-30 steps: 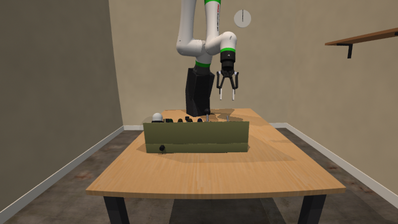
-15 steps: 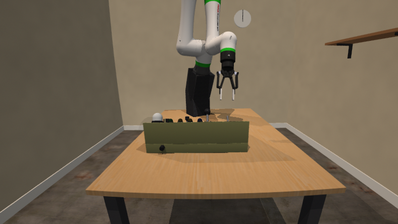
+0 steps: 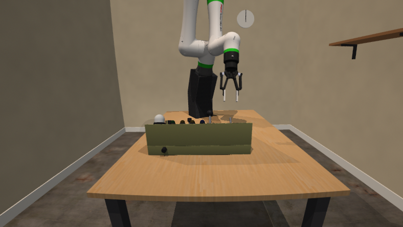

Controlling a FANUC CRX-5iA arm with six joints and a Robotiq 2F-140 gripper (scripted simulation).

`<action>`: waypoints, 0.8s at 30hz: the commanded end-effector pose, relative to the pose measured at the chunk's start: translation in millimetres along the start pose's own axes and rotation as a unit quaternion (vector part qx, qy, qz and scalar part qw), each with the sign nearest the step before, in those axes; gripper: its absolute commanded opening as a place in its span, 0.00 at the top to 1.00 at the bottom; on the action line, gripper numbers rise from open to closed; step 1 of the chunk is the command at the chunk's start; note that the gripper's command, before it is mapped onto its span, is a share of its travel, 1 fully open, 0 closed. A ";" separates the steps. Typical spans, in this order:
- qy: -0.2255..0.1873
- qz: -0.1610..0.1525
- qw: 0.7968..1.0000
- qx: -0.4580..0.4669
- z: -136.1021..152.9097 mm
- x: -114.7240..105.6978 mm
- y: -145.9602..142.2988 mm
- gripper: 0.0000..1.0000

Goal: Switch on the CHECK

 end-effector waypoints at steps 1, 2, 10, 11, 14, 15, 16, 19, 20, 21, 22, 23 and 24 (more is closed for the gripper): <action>0.017 -0.029 0.999 -0.001 -1.4 1.5 -1.0 0.56; 0.017 -0.029 0.999 -0.001 -1.4 1.5 -1.0 0.56; 0.015 -0.017 1.000 -0.009 -27.2 9.0 -30.8 0.56; 0.015 -0.014 1.000 -0.011 -32.4 10.4 -36.5 0.56; 0.013 -0.006 1.000 -0.016 -51.1 15.1 -55.9 0.56; 0.012 -0.003 1.000 -0.019 -58.4 16.9 -63.1 0.56; 0.011 0.000 1.000 -0.021 -66.2 18.6 -70.7 0.56; 0.010 0.004 1.000 -0.023 -74.7 20.5 -78.5 0.56; 0.009 0.008 1.000 -0.026 -83.6 22.3 -86.5 0.56; 0.007 0.012 1.000 -0.028 -93.2 24.1 -94.8 0.56; 0.006 0.016 0.999 -0.031 -103.3 26.0 -103.2 0.56; 0.004 0.020 0.999 -0.034 -114.0 27.8 -111.7 0.56; 0.002 0.024 0.999 -0.037 -125.2 29.5 -120.2 0.56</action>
Point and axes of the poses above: the point where the finger pads meet when closed, its own x axis out along the fingers, its own y axis across the jaws, z = x × y, the point moved 2 cm from there along -x, back along the fingers, and after that the axes turned 13 degrees about x, right-handed, at the moved point
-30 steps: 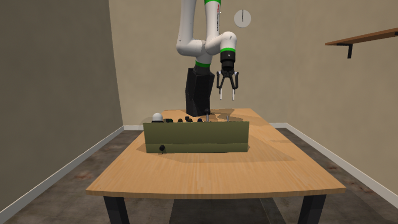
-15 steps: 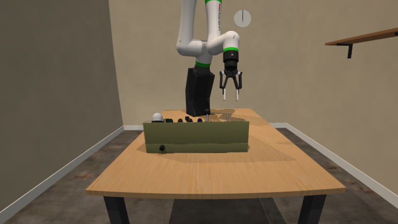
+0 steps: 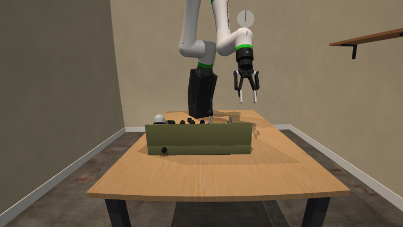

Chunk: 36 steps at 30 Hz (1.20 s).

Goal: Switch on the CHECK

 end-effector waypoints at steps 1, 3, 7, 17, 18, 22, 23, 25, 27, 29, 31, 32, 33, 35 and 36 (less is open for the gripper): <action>-0.039 0.062 0.997 -0.011 -42.1 13.5 -30.2 0.56; -0.041 0.067 0.997 -0.014 -54.6 16.6 -37.8 0.56; -0.054 0.085 0.995 -0.026 -109.2 27.3 -65.3 0.56; -0.035 0.065 0.996 -0.040 -210.6 34.0 -90.8 0.56; -0.031 0.062 0.997 -0.040 -210.4 33.9 -90.7 0.56; -0.016 0.052 0.998 -0.045 -263.4 27.1 -86.9 0.56; -0.011 0.050 0.998 -0.046 -275.1 23.9 -83.5 0.56; -0.002 0.047 0.998 -0.047 -295.7 15.6 -73.7 0.56; 0.006 0.045 0.998 -0.047 -312.0 4.7 -59.9 0.56; 0.012 0.042 0.998 -0.047 -311.8 4.7 -59.8 0.56; 0.020 0.046 0.998 -0.047 -323.1 -8.8 -42.4 0.56; 0.022 0.046 0.998 -0.047 -326.7 -16.4 -32.3 0.56; 0.023 0.047 0.998 -0.047 -328.8 -24.6 -21.4 0.56; 0.027 0.052 0.997 -0.047 -329.3 -33.4 -9.9 0.56; 0.030 0.053 0.997 -0.045 -328.1 -42.6 2.4 0.56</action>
Point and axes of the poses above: the point where the finger pads meet when closed, its own x axis out along the fingers, its own y axis across the jaws, z = x × y, the point moved 2 cm from there along -x, back along the fingers, and after that the axes turned 13 degrees about x, right-handed, at the moved point
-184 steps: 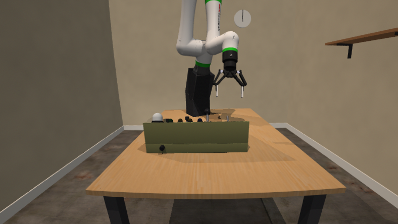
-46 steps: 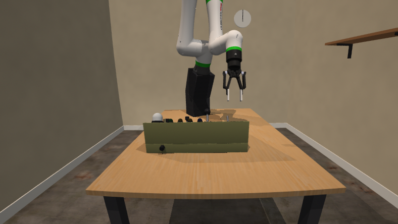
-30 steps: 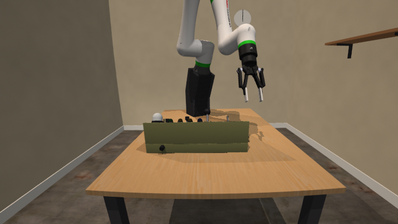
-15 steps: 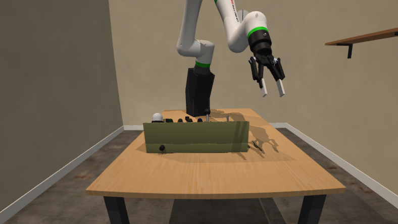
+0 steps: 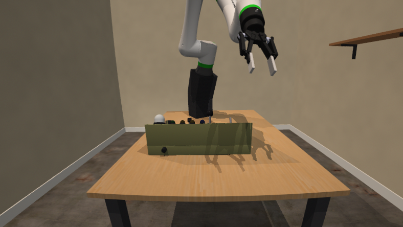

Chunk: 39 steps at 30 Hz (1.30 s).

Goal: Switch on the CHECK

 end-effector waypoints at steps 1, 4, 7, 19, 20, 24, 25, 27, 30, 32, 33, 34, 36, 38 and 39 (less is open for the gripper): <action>-0.128 0.054 0.990 -0.006 -7.8 -29.0 37.8 0.56; -0.129 0.066 0.989 -0.004 -1.8 -52.4 63.7 0.56; -0.134 0.081 0.988 0.000 10.3 -78.9 90.4 0.56; -0.205 0.136 0.969 0.015 79.9 -171.0 168.1 0.56; -0.218 0.141 0.966 0.015 79.4 -170.8 168.0 0.56; -0.277 0.157 0.948 0.023 111.8 -202.9 191.6 0.56; -0.293 0.160 0.942 0.024 111.3 -202.5 191.6 0.56; -0.293 0.160 0.942 0.024 111.3 -202.5 191.6 0.56; -0.362 0.174 0.915 0.039 144.6 -225.5 212.0 0.56; -0.395 0.178 0.900 0.045 143.6 -224.5 212.1 0.56; -0.404 0.205 0.890 0.054 154.4 -217.6 217.0 0.56; -0.406 0.235 0.881 0.062 164.1 -210.9 220.9 0.56; -0.411 0.274 0.866 0.072 172.6 -203.9 223.6 0.56; -0.377 0.324 0.864 0.077 188.1 -191.8 225.6 0.56; -0.357 0.337 0.868 0.075 195.1 -185.9 225.0 0.56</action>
Point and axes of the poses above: the point where the finger pads meet when closed, its own x axis out along the fingers, its own y axis across the jaws, z = x × y, the point moved 2 cm from there along -x, back along the fingers, and after that the axes turned 13 degrees about x, right-handed, at the moved point
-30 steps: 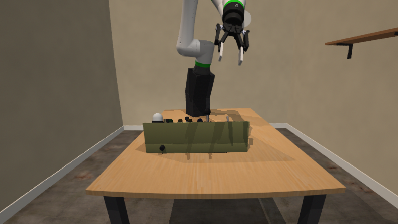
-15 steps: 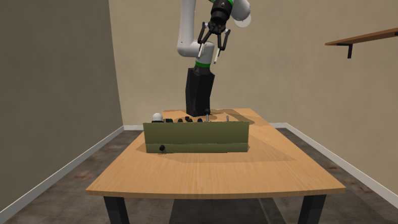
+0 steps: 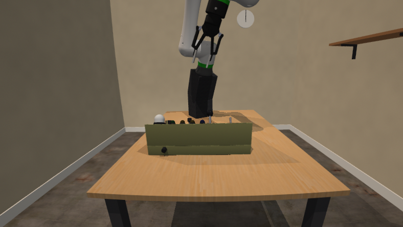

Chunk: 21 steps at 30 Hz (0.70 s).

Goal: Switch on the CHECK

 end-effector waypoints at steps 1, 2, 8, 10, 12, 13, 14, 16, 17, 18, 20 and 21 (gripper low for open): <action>0.045 0.098 0.990 0.088 -1.8 49.4 -10.5 0.56; 0.048 0.107 0.989 0.095 -1.8 49.5 -10.8 0.56; 0.145 0.124 0.974 0.120 7.4 75.4 -40.7 0.56; 0.181 0.113 0.970 0.119 16.1 86.9 -59.2 0.56; 0.200 0.106 0.967 0.118 21.7 92.6 -68.9 0.56; 0.214 0.097 0.965 0.115 28.1 98.2 -78.5 0.56; 0.227 0.087 0.964 0.112 35.3 103.8 -88.1 0.56; 0.238 0.076 0.962 0.108 43.1 109.4 -97.3 0.56; 0.247 0.065 0.961 0.104 51.5 115.0 -106.2 0.56; 0.254 0.054 0.960 0.100 60.4 120.5 -114.6 0.56; 0.260 0.043 0.960 0.095 69.7 126.0 -122.4 0.56; 0.260 0.043 0.960 0.095 69.7 126.0 -122.4 0.56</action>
Point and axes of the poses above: the point where the finger pads meet when closed, its own x axis out along the fingers, its own y axis across the jaws, z = x × y, the point moved 2 cm from there along -x, back along the fingers, and after that the axes turned 13 degrees about x, right-handed, at the moved point
